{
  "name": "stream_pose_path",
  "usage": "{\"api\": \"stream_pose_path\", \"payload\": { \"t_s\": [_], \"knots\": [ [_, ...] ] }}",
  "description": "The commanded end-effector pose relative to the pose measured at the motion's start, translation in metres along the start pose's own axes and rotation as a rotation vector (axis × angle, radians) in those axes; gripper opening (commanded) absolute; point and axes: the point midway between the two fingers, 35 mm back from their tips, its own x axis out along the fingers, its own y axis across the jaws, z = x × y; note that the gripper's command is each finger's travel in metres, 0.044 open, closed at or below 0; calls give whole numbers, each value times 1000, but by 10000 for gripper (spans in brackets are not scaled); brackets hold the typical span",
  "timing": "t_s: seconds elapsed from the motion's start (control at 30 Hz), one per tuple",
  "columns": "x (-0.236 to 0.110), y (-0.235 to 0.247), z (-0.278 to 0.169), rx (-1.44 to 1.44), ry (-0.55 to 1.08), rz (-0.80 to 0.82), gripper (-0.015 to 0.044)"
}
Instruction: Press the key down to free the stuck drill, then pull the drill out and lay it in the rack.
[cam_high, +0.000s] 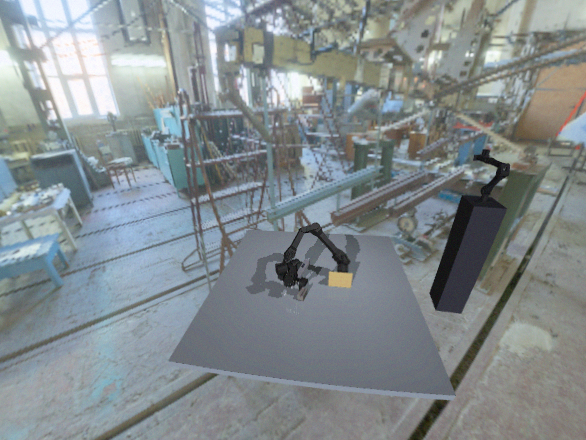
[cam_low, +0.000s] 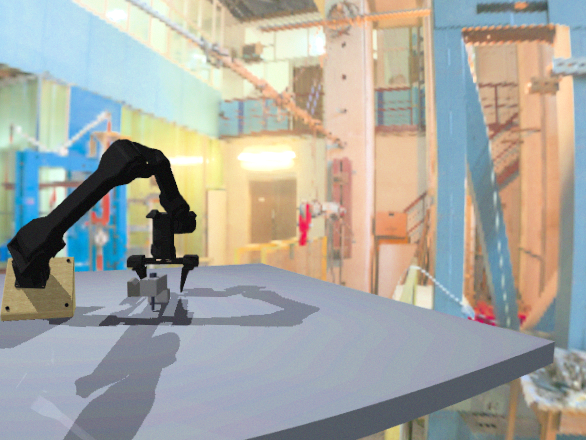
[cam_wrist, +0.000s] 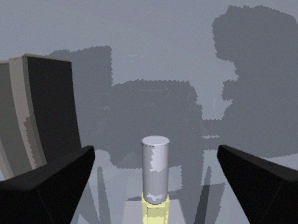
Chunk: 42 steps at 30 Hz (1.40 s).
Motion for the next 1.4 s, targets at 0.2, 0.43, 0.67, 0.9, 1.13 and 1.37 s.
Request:
{"api": "stream_pose_path", "payload": {
  "t_s": [0.2,0.43,0.67,0.9,1.13,1.37],
  "knots": [
    [1,2,-2,-13,10,3,440],
    [1,2,-2,-13,10,3,440],
    [0,0,0,0,0,0,414],
    [0,0,0,0,0,0,230],
    [0,0,0,0,0,0,46],
    [0,0,0,0,0,0,0]
  ]
}}
